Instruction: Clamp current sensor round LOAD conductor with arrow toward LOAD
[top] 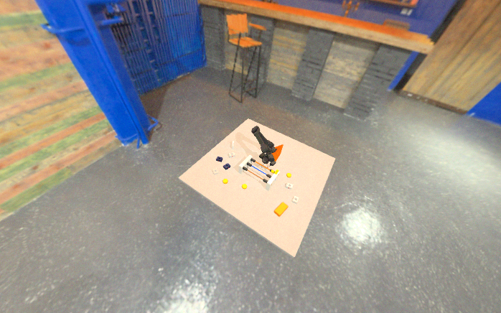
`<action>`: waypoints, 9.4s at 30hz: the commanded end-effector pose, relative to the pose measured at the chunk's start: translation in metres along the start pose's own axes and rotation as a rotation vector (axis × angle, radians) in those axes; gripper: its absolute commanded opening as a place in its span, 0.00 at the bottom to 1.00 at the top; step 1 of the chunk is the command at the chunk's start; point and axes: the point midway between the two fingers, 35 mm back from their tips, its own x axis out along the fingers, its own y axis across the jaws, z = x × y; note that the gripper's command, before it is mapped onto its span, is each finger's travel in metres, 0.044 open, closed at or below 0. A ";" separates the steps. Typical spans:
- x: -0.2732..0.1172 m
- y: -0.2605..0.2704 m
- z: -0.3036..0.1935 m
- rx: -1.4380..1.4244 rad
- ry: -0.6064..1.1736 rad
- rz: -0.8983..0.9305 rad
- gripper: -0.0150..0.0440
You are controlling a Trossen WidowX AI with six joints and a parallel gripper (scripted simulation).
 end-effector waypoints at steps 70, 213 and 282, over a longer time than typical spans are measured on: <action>-0.107 0.004 0.025 0.646 -0.001 0.000 0.25; -0.003 0.007 0.060 1.458 0.004 -0.013 1.00; 0.016 0.007 0.060 1.465 0.007 -0.012 0.25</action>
